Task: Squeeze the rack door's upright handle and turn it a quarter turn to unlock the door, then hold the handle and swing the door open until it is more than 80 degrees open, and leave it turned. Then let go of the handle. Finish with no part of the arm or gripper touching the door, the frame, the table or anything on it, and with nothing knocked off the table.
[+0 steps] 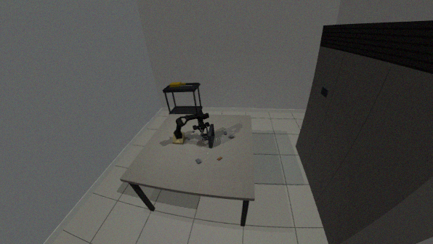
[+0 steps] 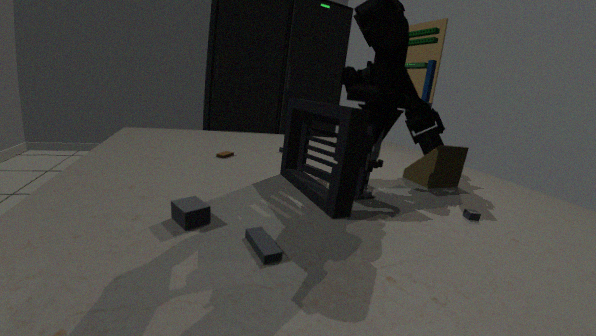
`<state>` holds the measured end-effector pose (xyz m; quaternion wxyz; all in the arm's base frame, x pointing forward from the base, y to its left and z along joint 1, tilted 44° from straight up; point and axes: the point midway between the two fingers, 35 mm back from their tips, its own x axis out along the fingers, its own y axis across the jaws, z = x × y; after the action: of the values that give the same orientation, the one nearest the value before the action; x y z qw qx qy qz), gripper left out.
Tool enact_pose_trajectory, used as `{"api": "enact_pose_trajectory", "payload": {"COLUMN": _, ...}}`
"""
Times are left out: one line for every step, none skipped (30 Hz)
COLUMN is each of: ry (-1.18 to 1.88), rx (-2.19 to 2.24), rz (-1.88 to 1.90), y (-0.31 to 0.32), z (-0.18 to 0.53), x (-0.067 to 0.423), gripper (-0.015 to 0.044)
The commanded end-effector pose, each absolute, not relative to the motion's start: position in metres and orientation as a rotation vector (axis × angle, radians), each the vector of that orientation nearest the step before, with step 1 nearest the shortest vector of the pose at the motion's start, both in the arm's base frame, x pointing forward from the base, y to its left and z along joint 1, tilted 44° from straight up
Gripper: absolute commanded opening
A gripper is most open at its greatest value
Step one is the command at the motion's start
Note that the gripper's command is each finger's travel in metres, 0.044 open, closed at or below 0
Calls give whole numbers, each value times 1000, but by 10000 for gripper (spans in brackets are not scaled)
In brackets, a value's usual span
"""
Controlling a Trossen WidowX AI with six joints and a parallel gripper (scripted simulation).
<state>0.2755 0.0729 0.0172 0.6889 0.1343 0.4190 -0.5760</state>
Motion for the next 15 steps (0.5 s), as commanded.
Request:
{"api": "enact_pose_trajectory", "payload": {"ry": 995, "rx": 216, "rz": -1235, "y": 67, "z": 22, "x": 266, "gripper": 19}}
{"api": "enact_pose_trajectory", "payload": {"ry": 1006, "rx": 202, "rz": -1226, "y": 66, "z": 23, "x": 264, "gripper": 19}}
{"api": "enact_pose_trajectory", "payload": {"ry": 1016, "rx": 188, "rz": -1217, "y": 64, "z": 24, "x": 262, "gripper": 19}}
{"api": "enact_pose_trajectory", "payload": {"ry": 1027, "rx": 175, "rz": -1208, "y": 63, "z": 25, "x": 260, "gripper": 19}}
{"api": "enact_pose_trajectory", "payload": {"ry": 1037, "rx": 161, "rz": -1199, "y": 62, "z": 27, "x": 258, "gripper": 19}}
{"api": "enact_pose_trajectory", "payload": {"ry": 1047, "rx": 148, "rz": -1189, "y": 61, "z": 28, "x": 256, "gripper": 19}}
{"api": "enact_pose_trajectory", "payload": {"ry": 1057, "rx": 134, "rz": -1180, "y": 59, "z": 29, "x": 254, "gripper": 19}}
{"api": "enact_pose_trajectory", "payload": {"ry": 1067, "rx": 121, "rz": -1171, "y": 58, "z": 30, "x": 253, "gripper": 19}}
{"api": "enact_pose_trajectory", "payload": {"ry": 1076, "rx": 107, "rz": -1162, "y": 57, "z": 32, "x": 251, "gripper": 19}}
{"api": "enact_pose_trajectory", "payload": {"ry": 1086, "rx": 94, "rz": -1152, "y": 55, "z": 33, "x": 249, "gripper": 19}}
{"api": "enact_pose_trajectory", "payload": {"ry": 1095, "rx": 81, "rz": -1143, "y": 54, "z": 34, "x": 248, "gripper": 19}}
{"api": "enact_pose_trajectory", "payload": {"ry": 1105, "rx": 67, "rz": -1134, "y": 52, "z": 35, "x": 246, "gripper": 19}}
{"api": "enact_pose_trajectory", "payload": {"ry": 1114, "rx": 54, "rz": -1125, "y": 51, "z": 37, "x": 244, "gripper": 19}}
{"api": "enact_pose_trajectory", "payload": {"ry": 1123, "rx": 42, "rz": -1116, "y": 50, "z": 38, "x": 243, "gripper": 19}}
{"api": "enact_pose_trajectory", "payload": {"ry": 1132, "rx": 29, "rz": -1107, "y": 48, "z": 39, "x": 241, "gripper": 19}}
